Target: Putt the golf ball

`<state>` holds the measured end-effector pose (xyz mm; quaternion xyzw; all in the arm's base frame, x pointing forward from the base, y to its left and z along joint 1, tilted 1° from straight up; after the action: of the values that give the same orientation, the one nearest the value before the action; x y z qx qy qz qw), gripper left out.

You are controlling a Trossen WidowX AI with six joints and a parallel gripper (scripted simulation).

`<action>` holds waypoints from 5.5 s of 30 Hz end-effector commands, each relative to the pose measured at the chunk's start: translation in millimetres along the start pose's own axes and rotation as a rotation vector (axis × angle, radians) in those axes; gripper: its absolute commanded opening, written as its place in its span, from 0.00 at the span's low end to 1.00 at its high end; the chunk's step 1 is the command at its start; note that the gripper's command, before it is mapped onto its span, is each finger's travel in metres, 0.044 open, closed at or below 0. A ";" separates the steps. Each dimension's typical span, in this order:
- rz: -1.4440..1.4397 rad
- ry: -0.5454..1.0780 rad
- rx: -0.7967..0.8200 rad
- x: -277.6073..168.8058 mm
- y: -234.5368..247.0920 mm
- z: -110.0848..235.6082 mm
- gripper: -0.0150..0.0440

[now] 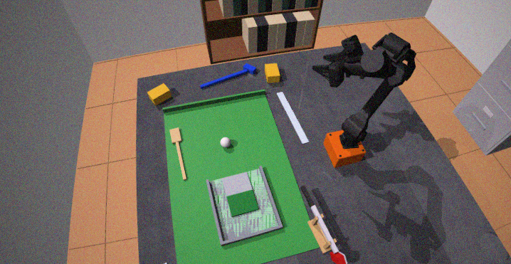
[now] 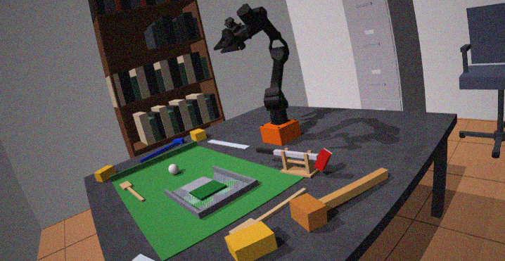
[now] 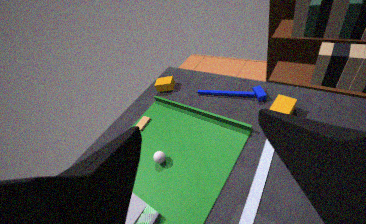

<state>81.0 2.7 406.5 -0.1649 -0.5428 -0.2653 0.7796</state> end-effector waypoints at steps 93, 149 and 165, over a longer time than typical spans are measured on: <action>2.008 0.266 1.786 -297.6 209.6 -125.5 1.00; 1.889 0.431 1.593 -186.6 202.8 -137.0 0.25; 1.639 0.646 1.301 -151.9 165.9 -206.4 0.25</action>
<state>286.5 77.6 193.2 0.0530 -0.0761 0.6757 0.7313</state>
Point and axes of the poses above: the point midway between the two fingers, 35 mm back from their tips, its own z axis back along the fingers, its own y axis across the jaws, x = y × z, the point moved 10 cm from there along z, back along the fingers, and after that the axes turned 10 degrees about z, right-handed, at the moved point
